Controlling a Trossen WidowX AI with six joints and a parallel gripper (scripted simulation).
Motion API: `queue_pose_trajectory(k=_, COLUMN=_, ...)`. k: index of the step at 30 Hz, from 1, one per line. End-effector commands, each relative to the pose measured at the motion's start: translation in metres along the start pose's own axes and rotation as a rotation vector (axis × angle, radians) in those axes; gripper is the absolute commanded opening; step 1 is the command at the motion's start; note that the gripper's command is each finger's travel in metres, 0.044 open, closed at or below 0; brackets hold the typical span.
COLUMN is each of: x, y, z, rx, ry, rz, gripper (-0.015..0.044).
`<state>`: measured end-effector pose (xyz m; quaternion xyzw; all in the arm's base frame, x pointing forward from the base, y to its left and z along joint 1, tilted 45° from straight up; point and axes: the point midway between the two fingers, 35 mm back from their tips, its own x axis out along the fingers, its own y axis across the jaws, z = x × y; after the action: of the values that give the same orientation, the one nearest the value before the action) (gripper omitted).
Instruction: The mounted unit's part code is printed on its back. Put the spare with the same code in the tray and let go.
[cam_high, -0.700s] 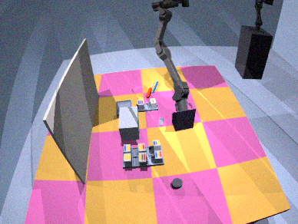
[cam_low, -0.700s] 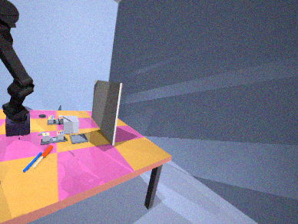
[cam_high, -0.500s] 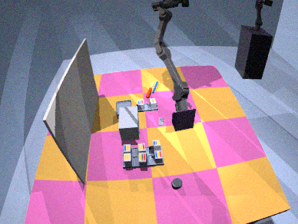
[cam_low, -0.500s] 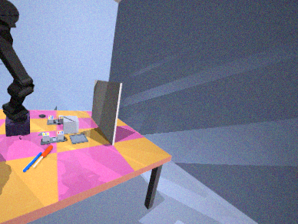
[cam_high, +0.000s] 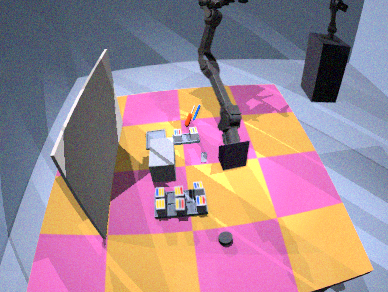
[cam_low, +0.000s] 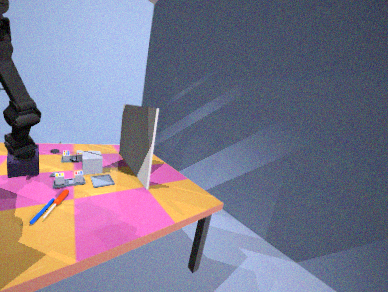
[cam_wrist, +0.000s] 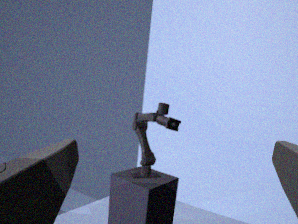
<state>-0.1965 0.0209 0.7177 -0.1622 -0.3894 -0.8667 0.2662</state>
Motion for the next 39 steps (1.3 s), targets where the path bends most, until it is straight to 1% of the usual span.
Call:
queue_pose_trajectory(k=1, x=-0.003, y=-0.051, z=0.030, rx=0.017, ry=-0.102, rz=-0.119, gripper=0.0440)
queue_pose_trajectory(k=5, x=-0.018, y=-0.093, z=0.060, rx=0.012, ry=-0.221, rz=-0.241, gripper=0.0440)
queue_pose_trajectory(k=8, x=-0.038, y=-0.130, z=0.084, rx=0.038, ry=-0.326, rz=-0.350, gripper=0.0440)
queue_pose_trajectory(k=11, x=-0.064, y=-0.166, z=0.108, rx=0.062, ry=-0.436, rz=-0.465, gripper=0.0440)
queue_pose_trajectory(k=15, x=-0.109, y=-0.210, z=0.135, rx=0.091, ry=-0.584, rz=-0.621, gripper=0.0440)
queue_pose_trajectory(k=20, x=-0.177, y=-0.256, z=0.161, rx=0.098, ry=-0.750, rz=-0.830, gripper=0.0440)
queue_pose_trajectory(k=25, x=-0.256, y=-0.291, z=0.177, rx=0.111, ry=-0.907, rz=-1.048, gripper=0.0440)
queue_pose_trajectory(k=33, x=-0.376, y=-0.308, z=0.181, rx=0.114, ry=-1.102, rz=-1.356, gripper=0.0440)
queue_pose_trajectory(k=36, x=-0.418, y=-0.310, z=0.176, rx=0.131, ry=-1.164, rz=-1.469, gripper=0.0440)
queue_pose_trajectory(k=39, x=-0.470, y=-0.312, z=0.163, rx=0.174, ry=-1.234, rz=-1.613, gripper=0.0440)
